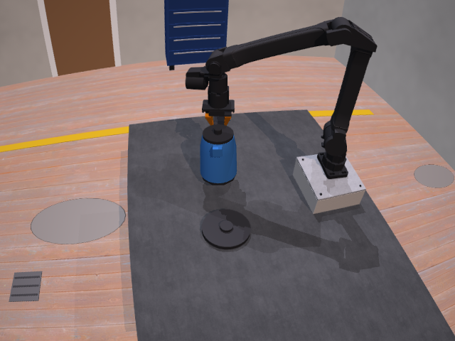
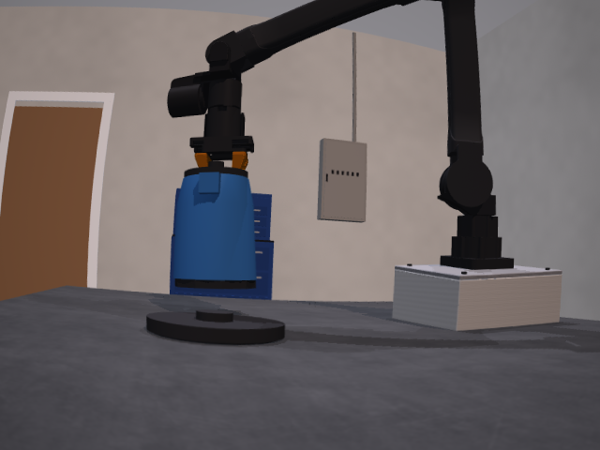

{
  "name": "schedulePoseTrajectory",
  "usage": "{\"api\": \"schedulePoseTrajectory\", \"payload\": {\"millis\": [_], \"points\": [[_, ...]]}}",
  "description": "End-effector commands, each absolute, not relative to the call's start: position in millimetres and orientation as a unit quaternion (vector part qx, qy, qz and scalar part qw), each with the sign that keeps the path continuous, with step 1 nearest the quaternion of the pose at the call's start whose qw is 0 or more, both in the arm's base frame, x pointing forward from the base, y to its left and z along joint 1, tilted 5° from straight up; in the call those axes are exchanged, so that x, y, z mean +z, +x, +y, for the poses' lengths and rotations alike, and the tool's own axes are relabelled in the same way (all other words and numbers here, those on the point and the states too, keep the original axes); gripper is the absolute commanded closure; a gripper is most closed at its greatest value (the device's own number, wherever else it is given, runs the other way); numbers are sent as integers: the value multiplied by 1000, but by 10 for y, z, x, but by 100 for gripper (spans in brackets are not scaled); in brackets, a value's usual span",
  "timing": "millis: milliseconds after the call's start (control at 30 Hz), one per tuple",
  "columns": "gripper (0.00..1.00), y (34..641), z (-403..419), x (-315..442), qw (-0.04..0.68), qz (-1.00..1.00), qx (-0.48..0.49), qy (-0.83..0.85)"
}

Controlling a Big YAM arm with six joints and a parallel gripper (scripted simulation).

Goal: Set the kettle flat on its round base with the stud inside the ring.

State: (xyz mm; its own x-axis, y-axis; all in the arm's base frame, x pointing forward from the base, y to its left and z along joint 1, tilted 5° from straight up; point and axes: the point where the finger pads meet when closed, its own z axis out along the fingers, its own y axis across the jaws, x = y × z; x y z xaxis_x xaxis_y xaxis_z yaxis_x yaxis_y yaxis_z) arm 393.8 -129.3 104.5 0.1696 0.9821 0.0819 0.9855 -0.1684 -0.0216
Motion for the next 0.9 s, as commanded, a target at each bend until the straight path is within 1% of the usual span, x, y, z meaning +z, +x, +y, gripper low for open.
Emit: {"api": "schedulePoseTrajectory", "payload": {"millis": [0, 67, 167, 300, 333, 400, 533, 600, 733, 867], "points": [[100, 3996, -1181, 1314, 6, -637, -43, -770], [100, 4098, -1150, 1434, -5, -637, -50, -769], [100, 3988, -1017, 1324, 8, -637, -42, -770], [100, 4040, -964, 1383, 2, -637, -47, -770], [100, 4188, -969, 1543, -15, -637, -59, -769], [100, 4188, -897, 1547, -15, -637, -59, -769], [100, 3990, -705, 1349, 8, -637, -44, -770], [100, 4100, -655, 1468, -4, -637, -54, -769], [100, 3989, -492, 1367, 8, -637, -44, -770], [100, 4093, -435, 1479, -3, -637, -54, -769]]}}
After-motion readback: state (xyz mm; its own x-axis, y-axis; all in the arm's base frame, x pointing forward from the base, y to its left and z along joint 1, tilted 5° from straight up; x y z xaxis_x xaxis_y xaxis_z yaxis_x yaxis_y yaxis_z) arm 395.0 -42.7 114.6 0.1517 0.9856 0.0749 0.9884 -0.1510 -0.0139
